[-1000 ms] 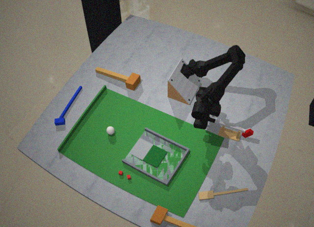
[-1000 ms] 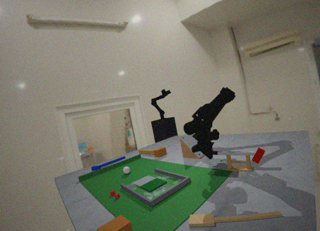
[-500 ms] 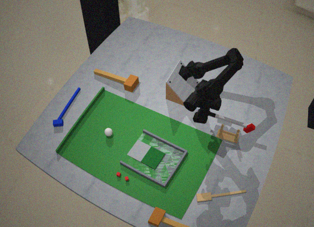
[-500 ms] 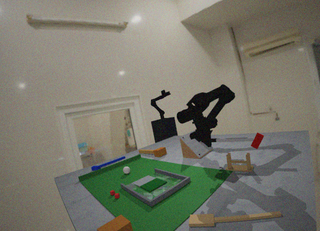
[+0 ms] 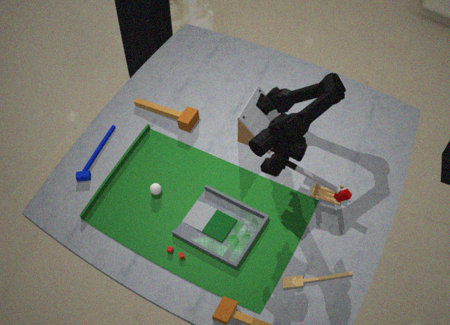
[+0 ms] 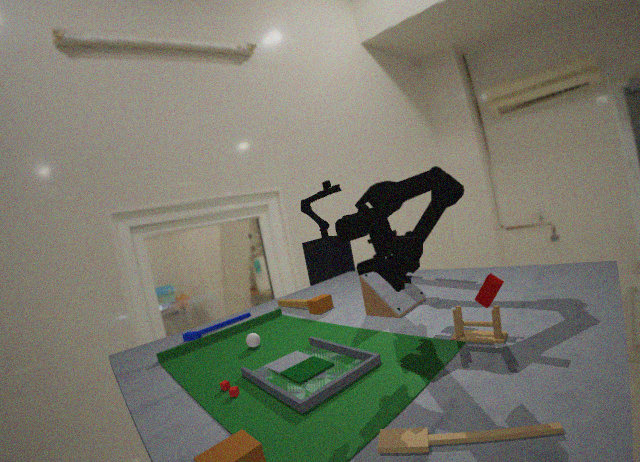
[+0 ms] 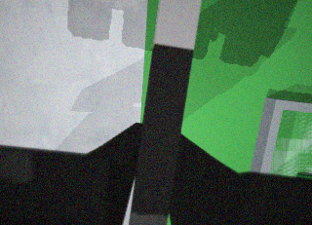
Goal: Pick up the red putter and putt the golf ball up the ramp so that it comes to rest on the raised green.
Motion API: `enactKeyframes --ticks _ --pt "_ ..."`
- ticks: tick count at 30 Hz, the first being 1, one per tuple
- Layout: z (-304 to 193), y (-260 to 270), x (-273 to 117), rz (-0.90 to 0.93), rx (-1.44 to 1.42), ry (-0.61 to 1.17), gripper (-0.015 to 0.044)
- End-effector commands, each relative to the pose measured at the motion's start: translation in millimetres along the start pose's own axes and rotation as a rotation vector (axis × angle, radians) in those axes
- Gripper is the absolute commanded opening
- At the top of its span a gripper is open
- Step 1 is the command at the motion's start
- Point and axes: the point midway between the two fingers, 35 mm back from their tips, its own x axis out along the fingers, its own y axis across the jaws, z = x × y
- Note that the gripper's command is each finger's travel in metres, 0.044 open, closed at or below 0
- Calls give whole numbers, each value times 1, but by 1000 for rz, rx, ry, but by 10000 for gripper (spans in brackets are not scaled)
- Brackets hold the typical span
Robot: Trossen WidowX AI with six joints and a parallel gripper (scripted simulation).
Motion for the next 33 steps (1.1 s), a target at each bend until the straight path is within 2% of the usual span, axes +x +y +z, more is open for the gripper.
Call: enactKeyframes --ticks 1,17,33 --pt "-15 -16 -10 -25 80 22 0" --pt "-96 -62 -46 -95 450 98 0" --pt "-194 -82 -80 -146 806 138 0"
